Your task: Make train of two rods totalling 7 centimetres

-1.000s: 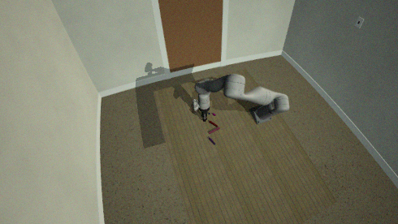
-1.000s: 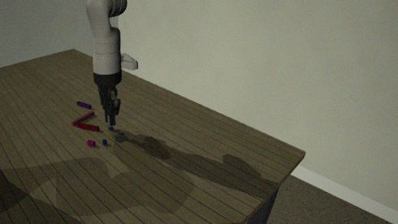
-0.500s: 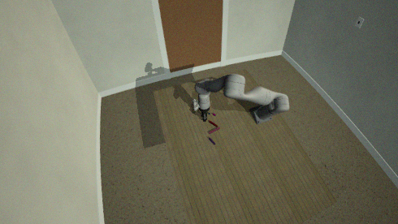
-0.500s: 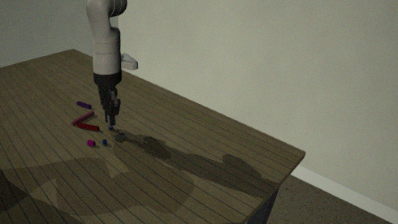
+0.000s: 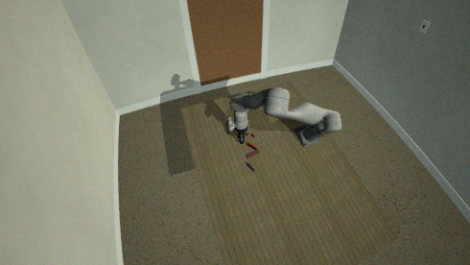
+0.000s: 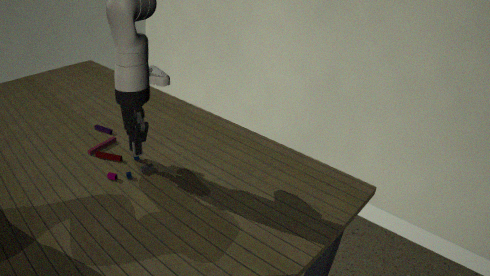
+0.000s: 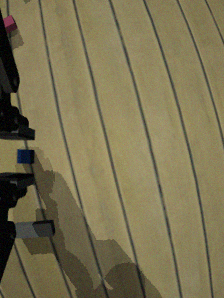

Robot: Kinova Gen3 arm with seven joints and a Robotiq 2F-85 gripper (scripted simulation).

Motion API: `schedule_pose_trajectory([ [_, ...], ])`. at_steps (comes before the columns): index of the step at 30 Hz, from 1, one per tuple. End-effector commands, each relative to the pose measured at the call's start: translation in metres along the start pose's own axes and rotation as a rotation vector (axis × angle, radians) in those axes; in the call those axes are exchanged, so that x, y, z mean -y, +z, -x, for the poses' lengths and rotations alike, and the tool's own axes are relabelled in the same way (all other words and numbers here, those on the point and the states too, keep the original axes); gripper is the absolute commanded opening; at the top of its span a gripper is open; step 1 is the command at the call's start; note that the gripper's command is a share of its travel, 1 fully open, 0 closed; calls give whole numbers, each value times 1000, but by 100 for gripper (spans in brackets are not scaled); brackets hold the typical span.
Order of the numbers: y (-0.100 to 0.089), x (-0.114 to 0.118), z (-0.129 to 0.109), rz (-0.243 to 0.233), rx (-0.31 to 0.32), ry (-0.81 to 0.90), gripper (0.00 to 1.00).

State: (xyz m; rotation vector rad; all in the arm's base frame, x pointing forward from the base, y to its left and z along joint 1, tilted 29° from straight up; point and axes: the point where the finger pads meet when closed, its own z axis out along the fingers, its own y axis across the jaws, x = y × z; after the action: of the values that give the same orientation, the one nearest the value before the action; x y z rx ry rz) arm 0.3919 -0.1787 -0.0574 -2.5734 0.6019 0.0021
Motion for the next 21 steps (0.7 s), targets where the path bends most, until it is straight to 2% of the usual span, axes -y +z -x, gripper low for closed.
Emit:
schedule_pose_trajectory([
  [1,-1,0,-1,0,-2,0,24],
  [21,11,0,-1,0,-2,0,24],
])
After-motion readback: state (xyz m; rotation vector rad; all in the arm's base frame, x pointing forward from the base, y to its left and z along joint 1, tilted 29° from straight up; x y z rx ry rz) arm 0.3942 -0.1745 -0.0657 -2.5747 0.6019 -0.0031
